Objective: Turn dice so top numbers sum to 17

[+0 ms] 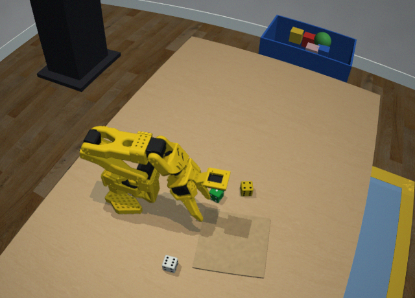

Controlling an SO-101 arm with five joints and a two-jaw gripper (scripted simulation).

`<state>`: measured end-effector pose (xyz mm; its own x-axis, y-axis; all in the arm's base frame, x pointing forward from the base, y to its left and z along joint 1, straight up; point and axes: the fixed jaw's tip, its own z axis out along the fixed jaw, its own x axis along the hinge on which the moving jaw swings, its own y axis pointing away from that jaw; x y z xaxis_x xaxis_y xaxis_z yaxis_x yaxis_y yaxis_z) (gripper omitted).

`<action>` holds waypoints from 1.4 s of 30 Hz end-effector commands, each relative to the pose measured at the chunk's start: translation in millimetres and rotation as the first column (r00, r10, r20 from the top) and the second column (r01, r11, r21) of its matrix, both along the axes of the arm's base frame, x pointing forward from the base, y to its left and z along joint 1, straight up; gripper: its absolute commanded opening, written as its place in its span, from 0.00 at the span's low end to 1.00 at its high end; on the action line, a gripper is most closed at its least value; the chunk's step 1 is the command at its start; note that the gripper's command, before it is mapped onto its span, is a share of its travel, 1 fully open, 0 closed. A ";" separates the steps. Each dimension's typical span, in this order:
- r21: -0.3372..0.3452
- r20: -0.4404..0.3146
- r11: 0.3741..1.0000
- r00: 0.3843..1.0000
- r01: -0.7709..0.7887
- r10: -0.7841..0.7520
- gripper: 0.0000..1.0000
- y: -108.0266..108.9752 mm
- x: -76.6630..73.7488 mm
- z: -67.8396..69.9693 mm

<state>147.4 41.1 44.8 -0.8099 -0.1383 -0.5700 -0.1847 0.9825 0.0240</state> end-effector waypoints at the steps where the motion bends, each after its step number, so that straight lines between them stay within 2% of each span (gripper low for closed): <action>1: 0.010 0.016 0.992 0.992 -0.129 0.129 0.31 20.6 -4.7 3.2; 9: 0.010 0.016 0.971 0.971 -0.238 0.237 0.31 35.6 -13.1 3.1; 42: 0.020 0.012 0.968 0.969 -0.249 0.248 0.31 39.4 -14.8 3.1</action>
